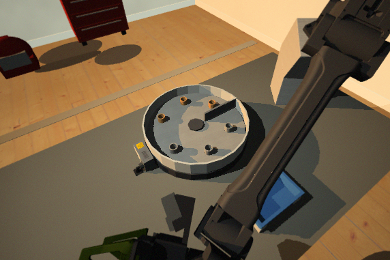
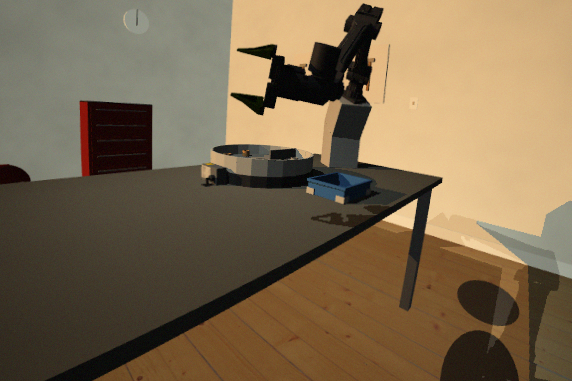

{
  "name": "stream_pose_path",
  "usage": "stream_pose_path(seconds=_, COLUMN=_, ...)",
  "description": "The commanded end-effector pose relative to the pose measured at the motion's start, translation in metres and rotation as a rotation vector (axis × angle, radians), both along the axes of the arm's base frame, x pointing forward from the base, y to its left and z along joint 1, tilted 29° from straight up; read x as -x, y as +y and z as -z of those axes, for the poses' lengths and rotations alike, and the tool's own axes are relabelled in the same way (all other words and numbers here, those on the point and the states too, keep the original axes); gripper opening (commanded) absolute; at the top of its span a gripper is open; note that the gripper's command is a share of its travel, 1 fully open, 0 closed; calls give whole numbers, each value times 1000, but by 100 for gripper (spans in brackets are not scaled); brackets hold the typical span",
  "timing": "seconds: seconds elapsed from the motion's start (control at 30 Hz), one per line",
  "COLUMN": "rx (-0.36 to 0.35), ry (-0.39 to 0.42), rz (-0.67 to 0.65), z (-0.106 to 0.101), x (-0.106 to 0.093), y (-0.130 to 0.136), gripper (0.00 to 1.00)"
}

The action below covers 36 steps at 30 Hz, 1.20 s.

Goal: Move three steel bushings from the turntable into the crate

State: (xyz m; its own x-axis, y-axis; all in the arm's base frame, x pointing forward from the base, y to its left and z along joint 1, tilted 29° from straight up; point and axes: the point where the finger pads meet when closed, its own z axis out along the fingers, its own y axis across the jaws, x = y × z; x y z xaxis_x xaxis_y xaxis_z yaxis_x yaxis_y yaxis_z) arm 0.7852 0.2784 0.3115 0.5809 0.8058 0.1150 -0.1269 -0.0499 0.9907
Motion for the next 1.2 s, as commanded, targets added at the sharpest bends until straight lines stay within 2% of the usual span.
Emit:
stream_pose_path(seconds=0.0, rx=85, ry=74, rz=21, z=-12, x=-12, y=-56, gripper=100)
stream_pose_path(seconds=0.1, rx=236, ry=248, rz=-39, z=24, x=-22, y=-79, gripper=100)
stream_pose_path(seconds=0.2, rx=381, ry=462, rz=-141, z=74, x=-24, y=-99, gripper=100)
stream_pose_path(seconds=0.23, rx=409, ry=497, rz=-144, z=82, x=-25, y=-111, gripper=100)
stream_pose_path(seconds=0.3, rx=409, ry=497, rz=-144, z=82, x=-25, y=-111, gripper=100)
stream_pose_path(seconds=0.33, rx=458, ry=561, rz=-187, z=108, x=-26, y=-149, gripper=100)
stream_pose_path(seconds=0.37, rx=512, ry=690, rz=-247, z=135, x=-21, y=-161, gripper=100)
stream_pose_path(seconds=0.4, rx=512, ry=690, rz=-247, z=139, x=-21, y=-172, gripper=100)
stream_pose_path(seconds=0.43, rx=554, ry=789, rz=-310, z=163, x=-14, y=-184, gripper=100)
stream_pose_path(seconds=0.5, rx=553, ry=759, rz=-303, z=164, x=-12, y=-213, gripper=100)
stream_pose_path(seconds=0.53, rx=588, ry=886, rz=-381, z=195, x=1, y=-227, gripper=100)
stream_pose_path(seconds=0.57, rx=588, ry=886, rz=-381, z=197, x=4, y=-242, gripper=100)
stream_pose_path(seconds=0.6, rx=611, ry=979, rz=-459, z=223, x=19, y=-255, gripper=100)
stream_pose_path(seconds=0.63, rx=611, ry=979, rz=-459, z=225, x=24, y=-270, gripper=100)
stream_pose_path(seconds=0.67, rx=625, ry=1065, rz=-544, z=251, x=42, y=-281, gripper=100)
stream_pose_path(seconds=0.73, rx=625, ry=1065, rz=-544, z=250, x=54, y=-307, gripper=100)
stream_pose_path(seconds=0.77, rx=628, ry=1141, rz=-635, z=277, x=80, y=-322, gripper=100)
stream_pose_path(seconds=0.87, rx=628, ry=1141, rz=-635, z=276, x=82, y=-325, gripper=100)
stream_pose_path(seconds=0.93, rx=604, ry=1259, rz=-823, z=321, x=145, y=-351, gripper=100)
stream_pose_path(seconds=0.97, rx=604, ry=1259, rz=-823, z=321, x=145, y=-351, gripper=100)
stream_pose_path(seconds=1.0, rx=580, ry=1298, rz=-916, z=340, x=177, y=-360, gripper=100)
stream_pose_path(seconds=1.03, rx=580, ry=1298, rz=-916, z=340, x=177, y=-360, gripper=100)
stream_pose_path(seconds=1.07, rx=549, ry=1324, rz=-1005, z=355, x=210, y=-366, gripper=100)
stream_pose_path(seconds=1.1, rx=549, ry=1324, rz=-1005, z=355, x=210, y=-366, gripper=100)
stream_pose_path(seconds=1.17, rx=479, ry=1341, rz=-1166, z=376, x=270, y=-369, gripper=100)
